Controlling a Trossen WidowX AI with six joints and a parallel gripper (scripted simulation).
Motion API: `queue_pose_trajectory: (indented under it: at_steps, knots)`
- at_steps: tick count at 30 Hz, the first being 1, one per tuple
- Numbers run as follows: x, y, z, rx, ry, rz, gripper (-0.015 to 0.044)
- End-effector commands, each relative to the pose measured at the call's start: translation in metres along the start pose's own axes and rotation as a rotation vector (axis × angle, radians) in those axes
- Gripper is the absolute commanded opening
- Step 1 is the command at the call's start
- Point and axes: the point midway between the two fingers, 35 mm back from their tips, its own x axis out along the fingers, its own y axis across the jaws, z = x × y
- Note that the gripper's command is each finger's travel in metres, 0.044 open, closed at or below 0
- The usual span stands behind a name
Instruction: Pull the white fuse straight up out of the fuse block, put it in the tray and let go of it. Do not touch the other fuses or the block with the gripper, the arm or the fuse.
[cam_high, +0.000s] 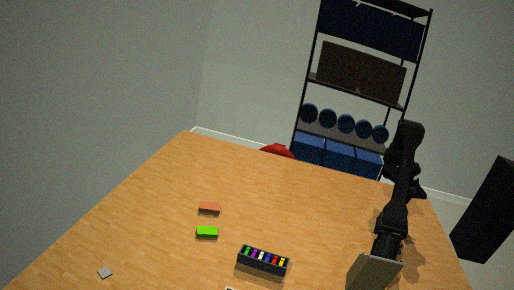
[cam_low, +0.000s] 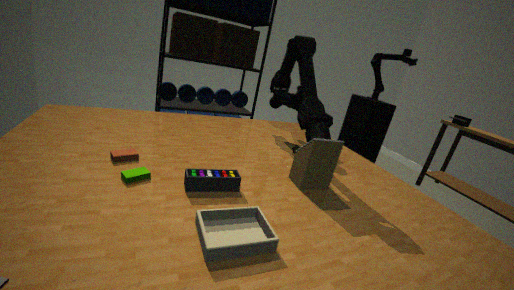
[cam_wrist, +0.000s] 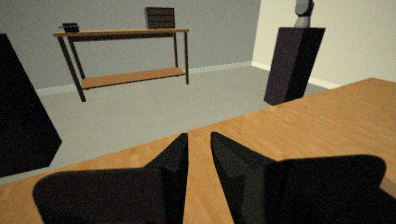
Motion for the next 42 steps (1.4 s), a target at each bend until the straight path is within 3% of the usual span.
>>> queue_pose_trajectory:
  at_steps: [1,14,19,23,29,33,38,42]
  knots:
    - [-0.037,0.0,-0.045,-0.261,0.15,0.089,0.007]
    - [-0.217,-0.058,-0.154,-1.215,0.5,0.674,0.007]
    - [-0.285,-0.11,-0.17,-1.583,0.514,0.987,0.007]
    - [-0.328,-0.162,-0.175,-1.904,0.427,1.249,0.007]
    - [-0.376,-0.257,-0.172,-2.445,0.046,1.701,0.007]
    - [-0.391,-0.314,-0.161,-2.694,-0.305,1.959,0.007]
    - [-0.396,-0.384,-0.141,-2.901,-0.927,2.241,0.007]
    - [-0.389,-0.437,-0.123,-2.927,-1.588,2.387,0.007]
